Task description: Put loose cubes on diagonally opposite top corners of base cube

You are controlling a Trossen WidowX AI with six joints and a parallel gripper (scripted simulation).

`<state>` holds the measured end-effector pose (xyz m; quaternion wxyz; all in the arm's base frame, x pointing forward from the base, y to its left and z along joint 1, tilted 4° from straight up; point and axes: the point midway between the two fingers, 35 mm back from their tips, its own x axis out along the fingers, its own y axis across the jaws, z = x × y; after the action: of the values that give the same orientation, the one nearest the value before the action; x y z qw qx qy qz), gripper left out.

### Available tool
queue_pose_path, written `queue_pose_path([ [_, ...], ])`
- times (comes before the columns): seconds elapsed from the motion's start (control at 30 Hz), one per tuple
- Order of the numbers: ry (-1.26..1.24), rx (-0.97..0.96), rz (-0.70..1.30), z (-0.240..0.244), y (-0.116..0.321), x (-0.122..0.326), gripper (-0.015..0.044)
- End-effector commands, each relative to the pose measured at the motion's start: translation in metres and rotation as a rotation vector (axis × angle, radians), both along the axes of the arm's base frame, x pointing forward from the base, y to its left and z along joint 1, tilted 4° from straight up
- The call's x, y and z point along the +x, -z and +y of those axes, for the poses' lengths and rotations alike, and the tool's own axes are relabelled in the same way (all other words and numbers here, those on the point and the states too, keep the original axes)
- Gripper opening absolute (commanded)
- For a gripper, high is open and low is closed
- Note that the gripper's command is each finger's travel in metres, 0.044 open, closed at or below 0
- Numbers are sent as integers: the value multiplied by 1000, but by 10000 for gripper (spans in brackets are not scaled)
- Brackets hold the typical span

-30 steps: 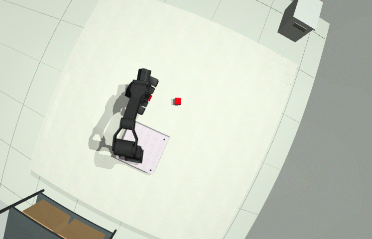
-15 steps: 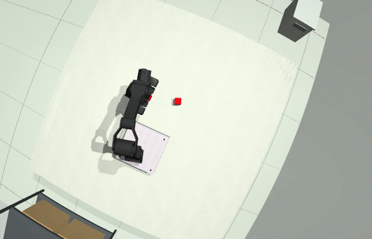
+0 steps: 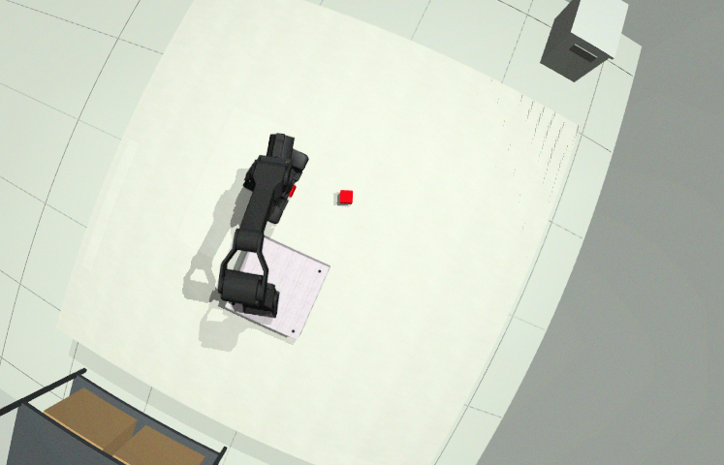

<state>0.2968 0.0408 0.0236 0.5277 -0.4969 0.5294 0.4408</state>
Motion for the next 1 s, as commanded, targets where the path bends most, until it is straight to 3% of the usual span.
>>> queue_pose_path([
  [0.0,0,1,-4,1,-8,0,205],
  [0.57,0,1,-4,2,-29,-1,205],
  [0.6,7,1,-2,1,-27,-1,231],
  [0.67,94,4,-8,-3,-29,1,265],
  [0.97,692,28,-51,-37,-42,14,265],
])
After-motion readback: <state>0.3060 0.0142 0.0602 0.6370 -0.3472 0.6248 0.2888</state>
